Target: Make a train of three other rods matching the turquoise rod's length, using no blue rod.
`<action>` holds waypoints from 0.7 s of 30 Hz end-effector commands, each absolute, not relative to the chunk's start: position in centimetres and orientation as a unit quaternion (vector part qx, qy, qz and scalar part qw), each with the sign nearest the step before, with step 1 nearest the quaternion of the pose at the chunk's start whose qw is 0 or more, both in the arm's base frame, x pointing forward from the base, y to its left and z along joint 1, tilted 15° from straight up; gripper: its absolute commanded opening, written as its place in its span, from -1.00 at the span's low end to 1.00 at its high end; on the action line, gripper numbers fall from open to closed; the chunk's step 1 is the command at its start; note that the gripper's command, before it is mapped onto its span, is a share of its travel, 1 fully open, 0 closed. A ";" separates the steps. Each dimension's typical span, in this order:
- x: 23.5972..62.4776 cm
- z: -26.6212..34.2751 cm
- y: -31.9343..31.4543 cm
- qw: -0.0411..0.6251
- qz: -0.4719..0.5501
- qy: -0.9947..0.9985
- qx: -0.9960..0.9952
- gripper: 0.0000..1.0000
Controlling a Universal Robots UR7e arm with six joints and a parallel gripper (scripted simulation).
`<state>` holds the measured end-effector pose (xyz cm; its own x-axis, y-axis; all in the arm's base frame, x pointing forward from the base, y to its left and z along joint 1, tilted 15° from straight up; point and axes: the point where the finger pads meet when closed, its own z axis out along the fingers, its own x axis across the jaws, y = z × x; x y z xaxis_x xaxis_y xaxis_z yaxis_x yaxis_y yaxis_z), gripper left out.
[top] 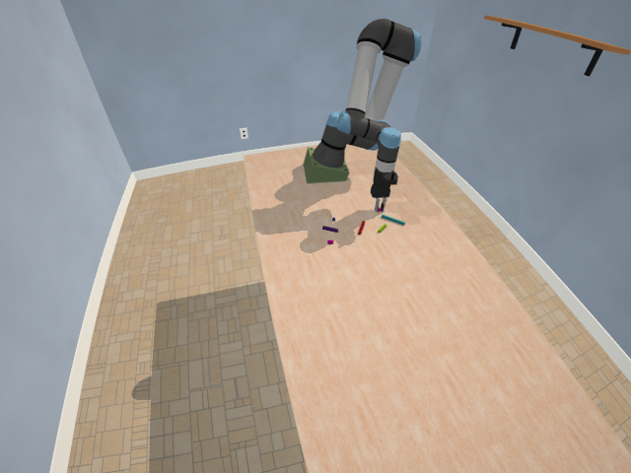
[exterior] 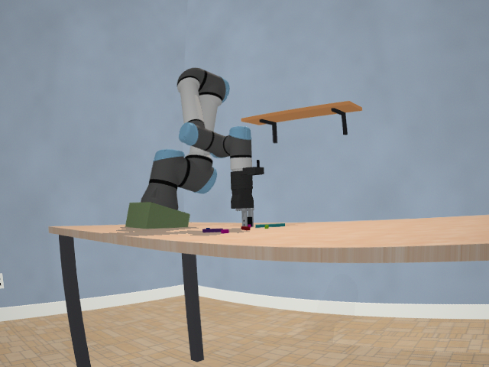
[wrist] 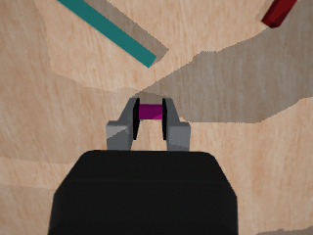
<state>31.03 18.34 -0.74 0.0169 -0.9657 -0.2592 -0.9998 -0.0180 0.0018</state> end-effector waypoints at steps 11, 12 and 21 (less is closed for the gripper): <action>31.1 1.3 17.8 0.091 0.093 0.695 -0.707 -0.19; 31.1 1.6 17.7 0.091 0.093 0.695 -0.707 -0.19; 31.1 4.4 17.0 0.091 0.093 0.695 -0.707 -0.19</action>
<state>31.03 17.35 2.89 0.0166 -0.9656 -0.2594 -0.9998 -0.0180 0.0028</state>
